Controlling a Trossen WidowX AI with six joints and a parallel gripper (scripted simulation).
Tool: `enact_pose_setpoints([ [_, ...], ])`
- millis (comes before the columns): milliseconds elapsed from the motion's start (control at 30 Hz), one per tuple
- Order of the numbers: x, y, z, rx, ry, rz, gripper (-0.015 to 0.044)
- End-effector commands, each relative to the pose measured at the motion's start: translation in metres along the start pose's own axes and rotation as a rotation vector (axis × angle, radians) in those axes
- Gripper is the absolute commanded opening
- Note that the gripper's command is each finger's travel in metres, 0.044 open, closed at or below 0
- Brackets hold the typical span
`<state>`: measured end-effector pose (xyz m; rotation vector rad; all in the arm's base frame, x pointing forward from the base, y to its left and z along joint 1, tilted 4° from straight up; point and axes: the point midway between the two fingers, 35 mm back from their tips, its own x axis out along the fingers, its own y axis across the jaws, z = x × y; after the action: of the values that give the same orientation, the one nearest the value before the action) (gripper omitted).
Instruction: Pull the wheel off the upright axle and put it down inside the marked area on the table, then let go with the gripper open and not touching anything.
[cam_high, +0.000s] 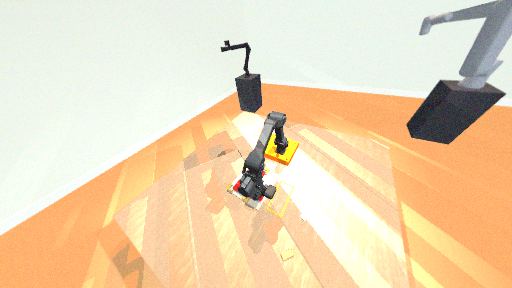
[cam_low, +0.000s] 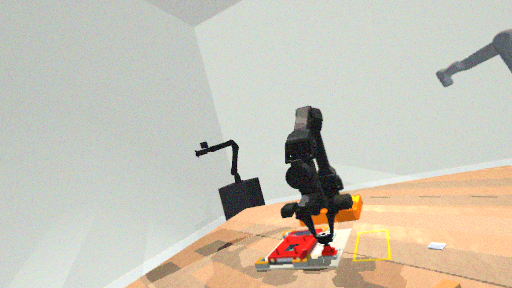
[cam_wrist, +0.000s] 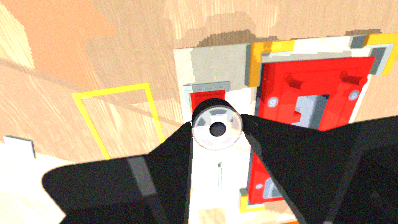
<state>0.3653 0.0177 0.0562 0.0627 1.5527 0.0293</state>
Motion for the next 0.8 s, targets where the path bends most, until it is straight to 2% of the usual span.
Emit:
enact_pose_setpoints([
  [0,-0.0074,-0.0001,0.0021,-0.002,-0.015,0.002,0.0000],
  [767,-0.0150,-0.0001,0.0019,-0.001,-0.014,0.003,0.0000],
])
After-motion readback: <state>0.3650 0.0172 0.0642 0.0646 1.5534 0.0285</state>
